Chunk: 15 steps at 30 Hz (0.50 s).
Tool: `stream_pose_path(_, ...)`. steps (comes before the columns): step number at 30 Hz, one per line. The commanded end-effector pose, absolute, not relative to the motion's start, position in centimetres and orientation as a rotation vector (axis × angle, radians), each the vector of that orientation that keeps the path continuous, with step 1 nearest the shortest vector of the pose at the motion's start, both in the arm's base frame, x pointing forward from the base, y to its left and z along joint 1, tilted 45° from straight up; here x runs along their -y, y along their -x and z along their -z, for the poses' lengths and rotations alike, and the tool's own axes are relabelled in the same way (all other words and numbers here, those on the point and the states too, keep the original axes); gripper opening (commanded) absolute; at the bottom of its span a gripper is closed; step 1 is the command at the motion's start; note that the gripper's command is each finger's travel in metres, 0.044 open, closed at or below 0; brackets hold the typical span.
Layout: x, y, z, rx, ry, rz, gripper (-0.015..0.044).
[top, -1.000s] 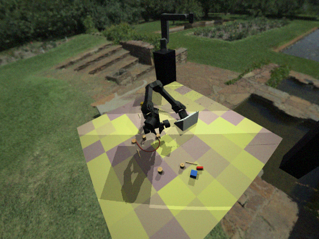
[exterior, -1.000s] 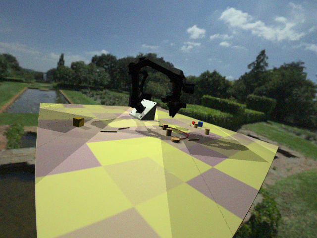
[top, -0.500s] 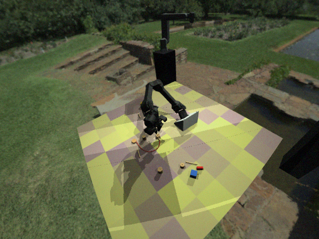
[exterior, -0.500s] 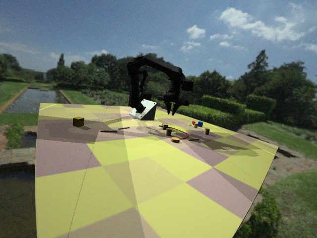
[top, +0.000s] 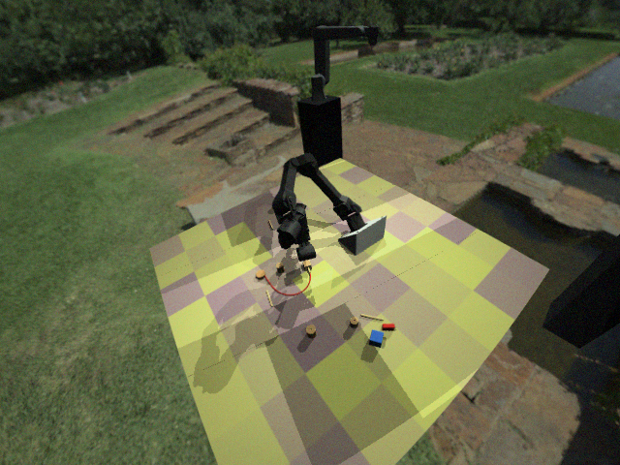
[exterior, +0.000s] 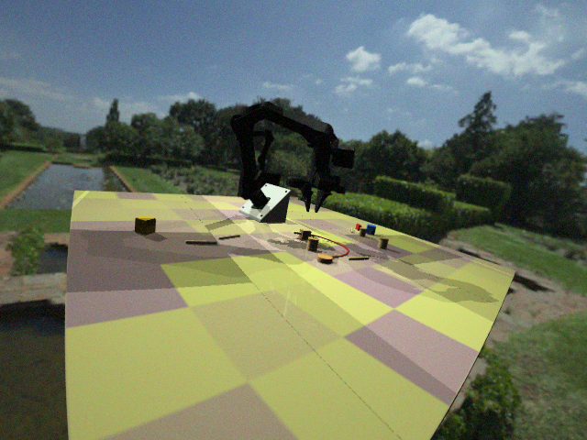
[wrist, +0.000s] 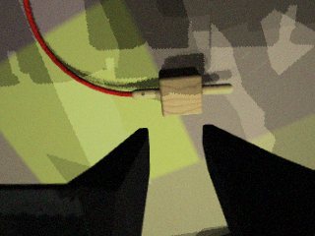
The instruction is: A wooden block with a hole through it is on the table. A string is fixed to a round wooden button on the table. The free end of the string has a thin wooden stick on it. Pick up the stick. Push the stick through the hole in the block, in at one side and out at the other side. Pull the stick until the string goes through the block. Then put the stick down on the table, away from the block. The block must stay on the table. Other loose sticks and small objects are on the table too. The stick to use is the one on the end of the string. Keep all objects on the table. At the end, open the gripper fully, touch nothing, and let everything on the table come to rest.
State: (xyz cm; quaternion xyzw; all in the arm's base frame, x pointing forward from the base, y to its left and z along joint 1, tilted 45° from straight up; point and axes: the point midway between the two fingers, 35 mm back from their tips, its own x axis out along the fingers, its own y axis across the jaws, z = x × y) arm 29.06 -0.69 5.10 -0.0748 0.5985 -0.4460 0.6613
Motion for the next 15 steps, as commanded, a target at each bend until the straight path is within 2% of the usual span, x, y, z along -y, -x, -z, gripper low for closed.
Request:
stream_pose_path(1,1.91,-27.90,-6.42,-1.709,0.791,0.405,0.0125)
stream_pose_path(15,2.71,-27.13,-7.23,-1.878,1.340,-0.298,0.0125)
